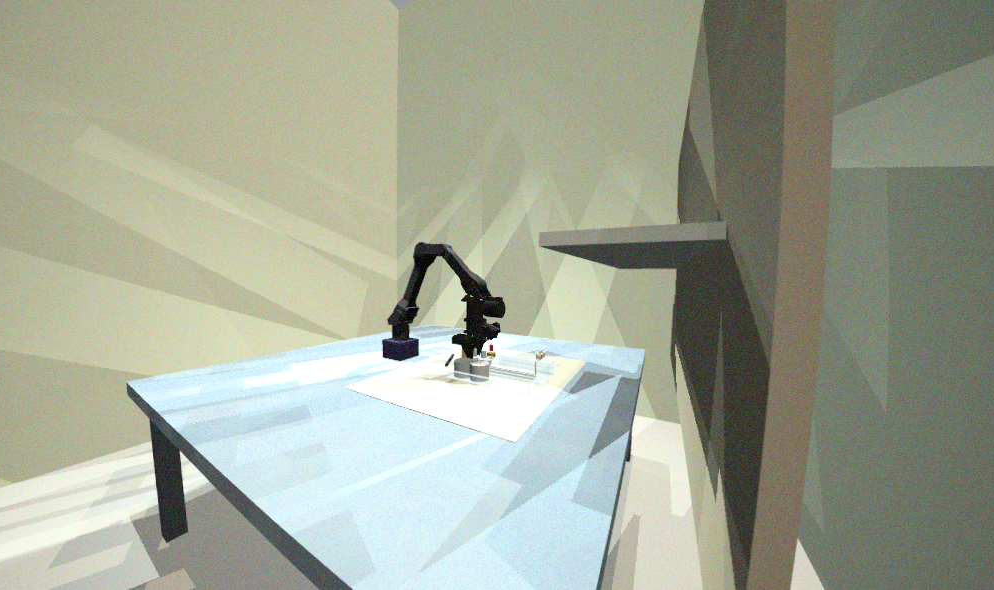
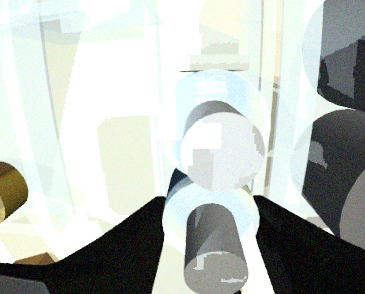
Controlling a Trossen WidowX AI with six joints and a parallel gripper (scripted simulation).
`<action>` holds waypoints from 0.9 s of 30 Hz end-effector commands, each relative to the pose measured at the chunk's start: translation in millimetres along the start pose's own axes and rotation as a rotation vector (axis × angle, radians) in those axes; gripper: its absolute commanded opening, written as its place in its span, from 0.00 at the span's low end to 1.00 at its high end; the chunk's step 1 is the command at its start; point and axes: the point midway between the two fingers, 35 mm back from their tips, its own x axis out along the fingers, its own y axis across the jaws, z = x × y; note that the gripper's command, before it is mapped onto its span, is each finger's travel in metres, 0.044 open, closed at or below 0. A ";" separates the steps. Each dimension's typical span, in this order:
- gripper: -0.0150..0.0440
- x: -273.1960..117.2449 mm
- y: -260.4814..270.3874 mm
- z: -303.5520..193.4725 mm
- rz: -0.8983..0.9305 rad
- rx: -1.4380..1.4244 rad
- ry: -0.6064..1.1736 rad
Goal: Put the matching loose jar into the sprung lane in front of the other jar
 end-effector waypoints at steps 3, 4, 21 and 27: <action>0.25 -0.4 -0.2 1.7 -0.002 0.003 -0.013; 0.25 -0.4 -0.2 1.5 -0.002 0.003 -0.013; 0.25 -0.3 -0.2 -1.3 -0.002 0.003 -0.012; 0.25 -0.3 -0.2 -2.3 -0.002 0.003 -0.012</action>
